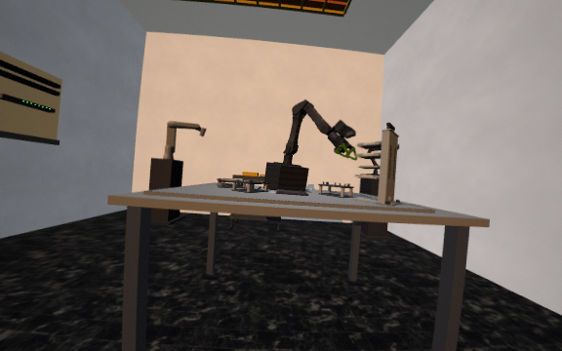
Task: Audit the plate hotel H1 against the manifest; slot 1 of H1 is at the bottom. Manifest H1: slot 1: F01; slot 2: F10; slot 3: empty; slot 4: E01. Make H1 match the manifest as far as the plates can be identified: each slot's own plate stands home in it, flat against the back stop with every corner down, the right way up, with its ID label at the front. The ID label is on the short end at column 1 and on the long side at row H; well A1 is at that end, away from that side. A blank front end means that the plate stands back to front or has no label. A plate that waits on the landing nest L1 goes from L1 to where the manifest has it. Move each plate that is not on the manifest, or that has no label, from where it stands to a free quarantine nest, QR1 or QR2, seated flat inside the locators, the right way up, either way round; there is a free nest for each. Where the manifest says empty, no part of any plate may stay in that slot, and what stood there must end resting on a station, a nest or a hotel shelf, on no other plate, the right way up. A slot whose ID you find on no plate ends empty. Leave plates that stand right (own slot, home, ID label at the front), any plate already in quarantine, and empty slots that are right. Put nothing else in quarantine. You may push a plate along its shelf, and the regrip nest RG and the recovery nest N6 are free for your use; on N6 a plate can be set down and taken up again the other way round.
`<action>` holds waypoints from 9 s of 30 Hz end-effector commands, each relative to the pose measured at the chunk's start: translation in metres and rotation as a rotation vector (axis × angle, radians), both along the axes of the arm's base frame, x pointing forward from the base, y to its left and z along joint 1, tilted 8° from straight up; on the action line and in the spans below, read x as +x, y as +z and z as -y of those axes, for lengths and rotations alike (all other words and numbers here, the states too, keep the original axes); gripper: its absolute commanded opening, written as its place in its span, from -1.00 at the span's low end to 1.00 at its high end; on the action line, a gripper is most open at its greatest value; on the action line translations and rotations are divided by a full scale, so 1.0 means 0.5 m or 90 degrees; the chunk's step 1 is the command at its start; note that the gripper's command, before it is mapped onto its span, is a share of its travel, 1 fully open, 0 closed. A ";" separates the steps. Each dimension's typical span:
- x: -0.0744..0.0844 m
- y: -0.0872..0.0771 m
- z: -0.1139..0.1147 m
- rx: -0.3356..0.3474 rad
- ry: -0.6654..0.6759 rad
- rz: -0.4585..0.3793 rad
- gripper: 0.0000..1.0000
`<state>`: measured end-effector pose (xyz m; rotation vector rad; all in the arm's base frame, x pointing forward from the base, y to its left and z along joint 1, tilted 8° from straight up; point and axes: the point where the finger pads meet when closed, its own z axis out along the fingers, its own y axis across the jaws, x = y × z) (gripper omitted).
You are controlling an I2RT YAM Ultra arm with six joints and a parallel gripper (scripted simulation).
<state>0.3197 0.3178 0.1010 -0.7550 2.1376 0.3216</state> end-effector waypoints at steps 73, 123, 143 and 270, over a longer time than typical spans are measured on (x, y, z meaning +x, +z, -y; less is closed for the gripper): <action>0.065 0.041 -0.055 0.016 0.001 0.016 0.72; 0.017 0.033 -0.017 0.016 0.001 0.016 0.72; -0.020 0.026 0.012 0.016 0.001 0.015 0.72; -0.180 -0.077 0.141 0.015 0.001 0.013 0.72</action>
